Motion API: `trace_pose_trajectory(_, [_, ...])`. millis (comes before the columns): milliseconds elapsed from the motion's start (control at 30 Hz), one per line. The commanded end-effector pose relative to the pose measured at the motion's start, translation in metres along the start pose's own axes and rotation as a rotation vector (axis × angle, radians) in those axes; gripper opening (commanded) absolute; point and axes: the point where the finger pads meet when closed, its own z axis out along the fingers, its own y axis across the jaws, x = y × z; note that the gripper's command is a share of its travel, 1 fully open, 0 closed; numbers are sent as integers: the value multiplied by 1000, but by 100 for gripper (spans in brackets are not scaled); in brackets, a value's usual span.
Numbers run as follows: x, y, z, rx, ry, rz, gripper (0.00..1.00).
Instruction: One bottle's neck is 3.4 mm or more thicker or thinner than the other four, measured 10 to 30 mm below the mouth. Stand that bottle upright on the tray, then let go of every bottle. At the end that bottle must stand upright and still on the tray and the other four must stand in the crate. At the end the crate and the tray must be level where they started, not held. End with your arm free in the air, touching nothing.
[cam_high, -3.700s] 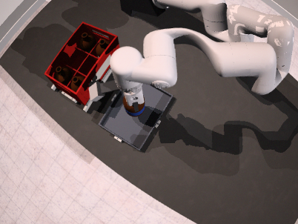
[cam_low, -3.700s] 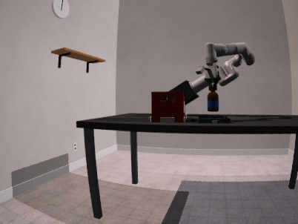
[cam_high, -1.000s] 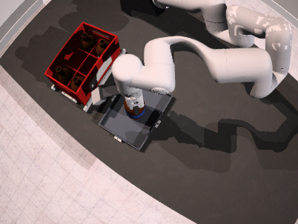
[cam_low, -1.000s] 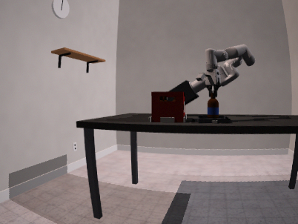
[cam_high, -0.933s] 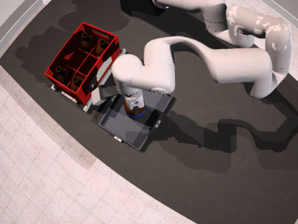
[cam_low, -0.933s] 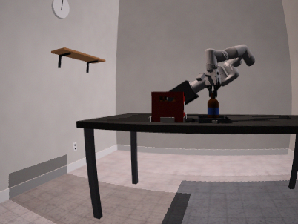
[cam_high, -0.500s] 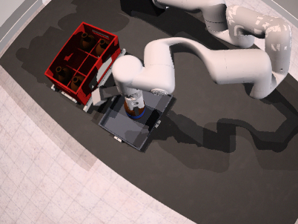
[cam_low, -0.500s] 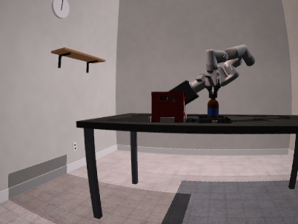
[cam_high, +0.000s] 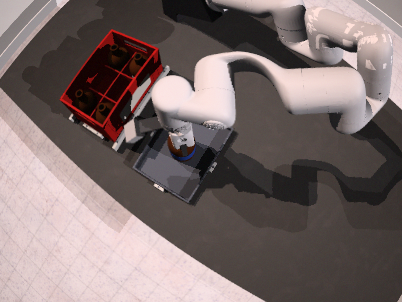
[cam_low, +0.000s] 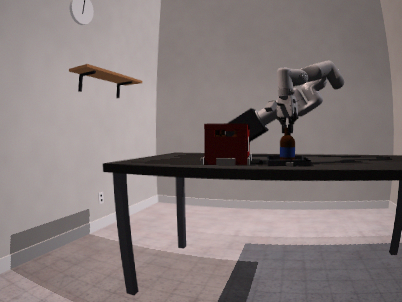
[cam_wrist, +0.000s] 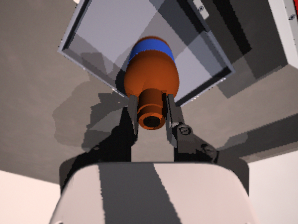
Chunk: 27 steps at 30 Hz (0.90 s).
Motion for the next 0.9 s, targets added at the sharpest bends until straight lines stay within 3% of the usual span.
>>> trace_pose_trajectory(0, [1, -1, 0, 1, 2, -1, 0])
trace_pose_trajectory(733, [1, -1, 1, 1, 2, -1, 0])
trace_pose_trajectory(767, [1, -1, 1, 1, 2, -1, 100])
trace_pose_trajectory(867, [1, -1, 1, 1, 2, -1, 100])
